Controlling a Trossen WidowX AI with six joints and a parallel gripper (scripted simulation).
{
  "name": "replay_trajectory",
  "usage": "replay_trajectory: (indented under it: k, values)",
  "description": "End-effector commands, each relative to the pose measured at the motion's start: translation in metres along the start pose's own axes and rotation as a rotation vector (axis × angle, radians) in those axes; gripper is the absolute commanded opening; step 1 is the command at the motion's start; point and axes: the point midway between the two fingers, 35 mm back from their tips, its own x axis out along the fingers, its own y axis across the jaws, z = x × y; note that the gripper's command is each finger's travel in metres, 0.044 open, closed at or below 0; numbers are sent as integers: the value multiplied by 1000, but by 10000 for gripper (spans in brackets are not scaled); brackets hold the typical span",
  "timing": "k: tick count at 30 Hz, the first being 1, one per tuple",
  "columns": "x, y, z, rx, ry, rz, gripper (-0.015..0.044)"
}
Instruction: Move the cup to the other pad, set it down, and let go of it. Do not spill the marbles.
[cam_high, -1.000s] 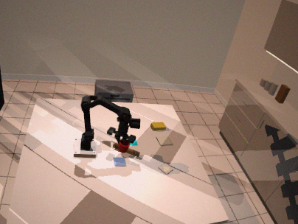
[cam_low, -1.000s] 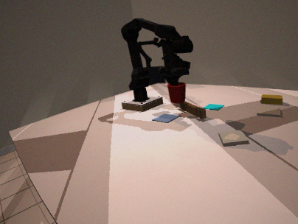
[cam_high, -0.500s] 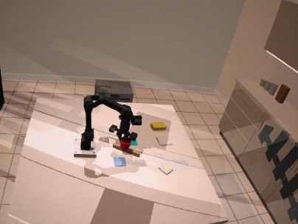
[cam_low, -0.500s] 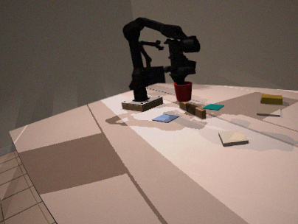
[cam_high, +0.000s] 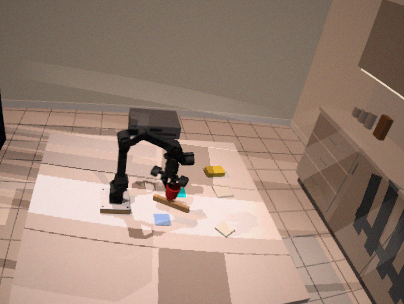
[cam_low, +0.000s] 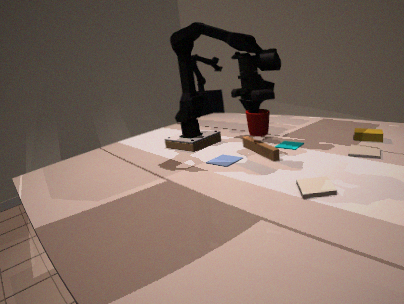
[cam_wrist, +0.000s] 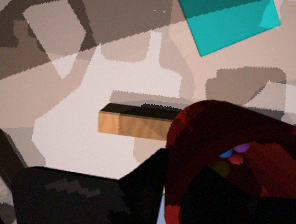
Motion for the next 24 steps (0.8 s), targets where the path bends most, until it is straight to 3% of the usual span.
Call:
replay_trajectory:
  k: [1, 24]
  values:
    - [-1, -2, 9, 2, 0, -9, 0]
    - [-4, -3, 65, 2, -5, -9, 0]
